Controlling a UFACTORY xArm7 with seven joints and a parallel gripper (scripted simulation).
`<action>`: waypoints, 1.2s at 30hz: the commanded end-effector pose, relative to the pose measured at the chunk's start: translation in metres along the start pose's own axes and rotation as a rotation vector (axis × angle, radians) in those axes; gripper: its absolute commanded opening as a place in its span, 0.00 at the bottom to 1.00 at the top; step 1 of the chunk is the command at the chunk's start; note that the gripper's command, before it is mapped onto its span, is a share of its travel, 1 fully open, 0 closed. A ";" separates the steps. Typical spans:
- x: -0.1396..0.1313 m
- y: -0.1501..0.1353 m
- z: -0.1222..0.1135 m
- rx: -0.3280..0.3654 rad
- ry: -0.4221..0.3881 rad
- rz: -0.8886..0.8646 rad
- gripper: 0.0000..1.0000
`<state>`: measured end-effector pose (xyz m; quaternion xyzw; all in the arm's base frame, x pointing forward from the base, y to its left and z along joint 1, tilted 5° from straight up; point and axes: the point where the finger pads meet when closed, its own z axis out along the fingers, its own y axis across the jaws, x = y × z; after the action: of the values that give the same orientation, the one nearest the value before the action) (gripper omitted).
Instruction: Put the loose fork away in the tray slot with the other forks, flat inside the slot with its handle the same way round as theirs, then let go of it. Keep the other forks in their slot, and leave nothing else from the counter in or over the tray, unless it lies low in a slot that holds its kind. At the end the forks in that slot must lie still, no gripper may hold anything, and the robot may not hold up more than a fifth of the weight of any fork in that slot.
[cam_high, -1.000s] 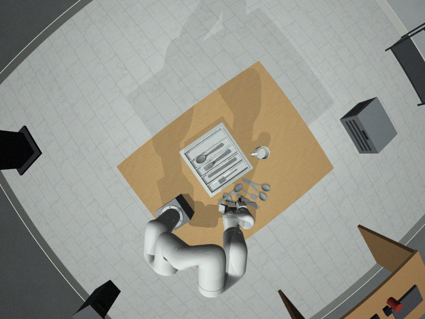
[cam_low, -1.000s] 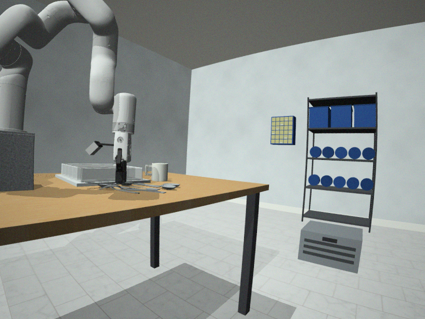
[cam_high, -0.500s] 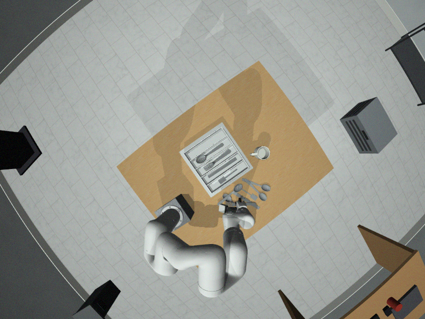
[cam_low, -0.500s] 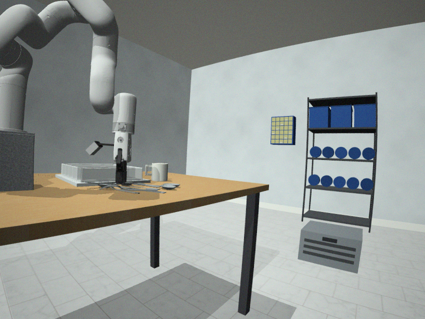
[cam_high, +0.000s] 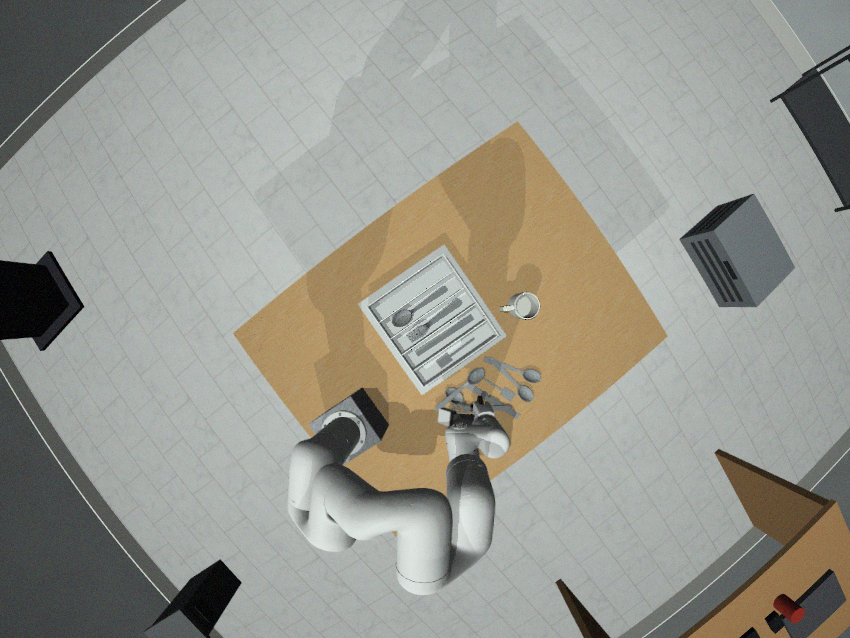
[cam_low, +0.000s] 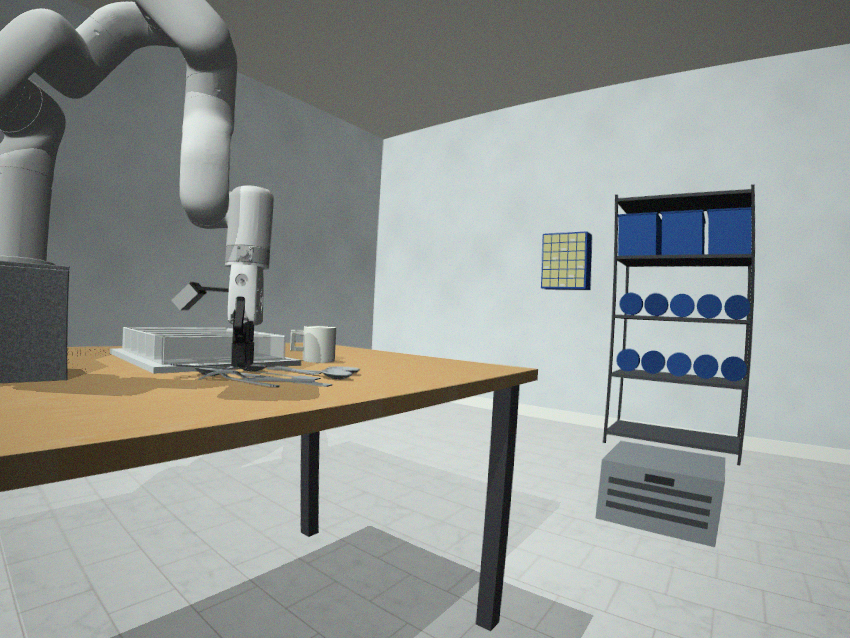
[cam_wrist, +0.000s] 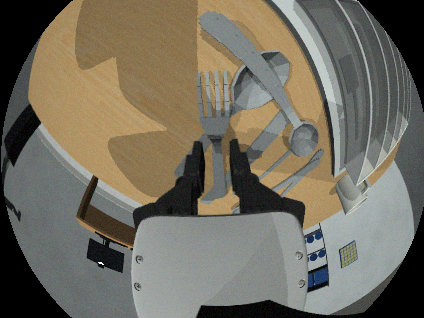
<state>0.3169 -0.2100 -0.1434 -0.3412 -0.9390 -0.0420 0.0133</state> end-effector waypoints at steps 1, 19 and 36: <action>-0.001 0.000 -0.001 0.000 -0.003 0.000 0.28; -0.002 0.000 0.006 0.000 -0.003 0.000 0.28; -0.002 0.000 0.022 0.000 -0.003 0.000 0.28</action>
<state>0.3171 -0.2085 -0.1629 -0.3412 -0.9390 -0.0419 0.0131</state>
